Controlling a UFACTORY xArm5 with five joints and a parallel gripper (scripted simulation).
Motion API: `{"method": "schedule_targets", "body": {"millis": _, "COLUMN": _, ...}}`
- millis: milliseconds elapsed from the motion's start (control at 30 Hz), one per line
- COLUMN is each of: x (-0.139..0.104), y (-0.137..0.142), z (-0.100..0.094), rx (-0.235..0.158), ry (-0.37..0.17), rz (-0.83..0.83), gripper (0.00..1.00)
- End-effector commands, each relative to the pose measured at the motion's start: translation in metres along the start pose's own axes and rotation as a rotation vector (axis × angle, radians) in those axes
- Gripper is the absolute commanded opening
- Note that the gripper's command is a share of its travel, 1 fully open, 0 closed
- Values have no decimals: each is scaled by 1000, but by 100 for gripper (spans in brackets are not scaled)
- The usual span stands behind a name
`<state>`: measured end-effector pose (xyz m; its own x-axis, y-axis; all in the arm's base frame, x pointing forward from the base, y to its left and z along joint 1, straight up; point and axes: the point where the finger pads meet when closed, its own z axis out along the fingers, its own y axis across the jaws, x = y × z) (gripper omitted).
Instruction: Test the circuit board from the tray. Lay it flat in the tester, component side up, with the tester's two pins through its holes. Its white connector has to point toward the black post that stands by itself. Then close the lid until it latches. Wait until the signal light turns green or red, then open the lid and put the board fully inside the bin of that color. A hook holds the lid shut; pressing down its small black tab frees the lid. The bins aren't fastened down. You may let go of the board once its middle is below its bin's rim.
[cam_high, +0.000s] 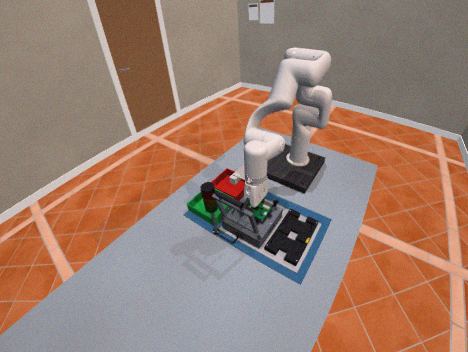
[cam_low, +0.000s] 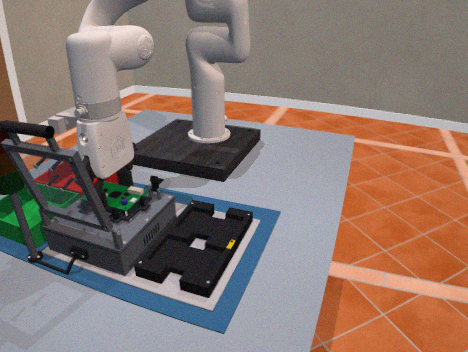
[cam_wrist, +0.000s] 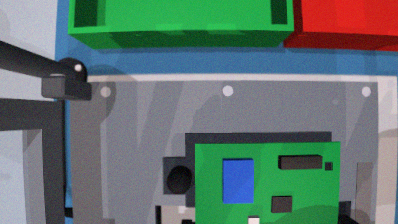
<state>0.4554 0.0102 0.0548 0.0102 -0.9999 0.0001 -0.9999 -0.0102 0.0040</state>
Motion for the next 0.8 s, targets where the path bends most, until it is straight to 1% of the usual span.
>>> {"method": "schedule_targets", "body": {"millis": 0, "x": 0, "y": -1, "z": -1, "rx": 4, "ry": 0, "rz": 0, "gripper": 79}}
{"method": "schedule_targets", "body": {"millis": 767, "x": 0, "y": -1, "z": 2, "rx": 4, "ry": 0, "rz": 0, "gripper": 79}}
